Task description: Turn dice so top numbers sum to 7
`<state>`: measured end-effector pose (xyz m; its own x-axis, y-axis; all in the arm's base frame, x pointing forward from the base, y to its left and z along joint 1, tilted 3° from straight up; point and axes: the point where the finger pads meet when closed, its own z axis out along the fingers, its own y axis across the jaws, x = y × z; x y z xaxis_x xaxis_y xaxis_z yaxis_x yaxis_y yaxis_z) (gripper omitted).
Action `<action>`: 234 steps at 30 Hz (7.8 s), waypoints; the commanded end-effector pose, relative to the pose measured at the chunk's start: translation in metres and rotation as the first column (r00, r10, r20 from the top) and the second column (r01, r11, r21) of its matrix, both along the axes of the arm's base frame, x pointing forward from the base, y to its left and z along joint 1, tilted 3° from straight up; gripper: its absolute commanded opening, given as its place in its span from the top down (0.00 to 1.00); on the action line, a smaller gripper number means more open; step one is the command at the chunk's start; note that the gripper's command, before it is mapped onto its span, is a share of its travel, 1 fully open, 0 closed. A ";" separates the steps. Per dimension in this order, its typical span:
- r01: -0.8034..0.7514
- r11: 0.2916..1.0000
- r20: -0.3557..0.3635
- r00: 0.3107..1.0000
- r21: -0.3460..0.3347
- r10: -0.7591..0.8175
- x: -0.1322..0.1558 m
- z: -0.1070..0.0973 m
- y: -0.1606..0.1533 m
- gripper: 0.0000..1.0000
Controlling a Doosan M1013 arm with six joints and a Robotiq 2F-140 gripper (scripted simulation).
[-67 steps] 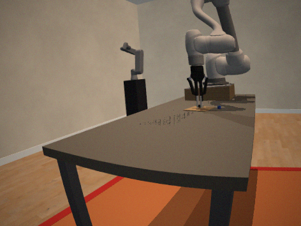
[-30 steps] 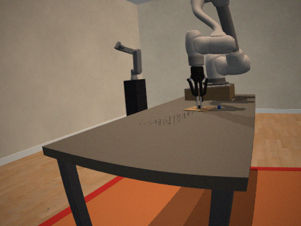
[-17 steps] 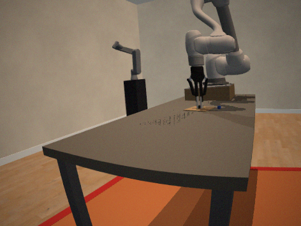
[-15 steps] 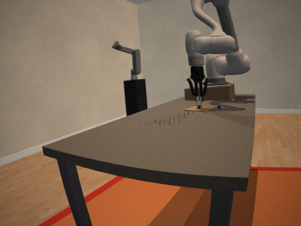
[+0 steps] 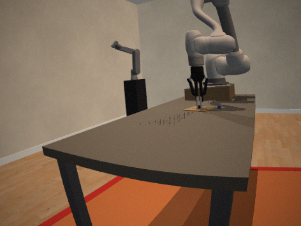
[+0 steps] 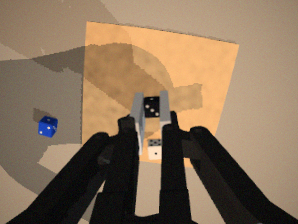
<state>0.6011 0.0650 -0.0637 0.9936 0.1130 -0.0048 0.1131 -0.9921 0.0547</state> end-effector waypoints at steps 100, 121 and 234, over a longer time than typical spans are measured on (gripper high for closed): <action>-0.829 0.558 -0.046 0.557 0.023 0.829 -0.023 0.069 0.090 0.00; -0.937 0.348 -0.052 0.346 0.034 0.937 -0.031 0.063 0.109 0.81; -0.937 0.348 -0.052 0.346 0.035 0.937 -0.031 0.012 0.106 0.81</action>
<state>0.5703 0.1712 -0.0523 0.2381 0.9698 -0.0530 0.9712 -0.2376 0.0145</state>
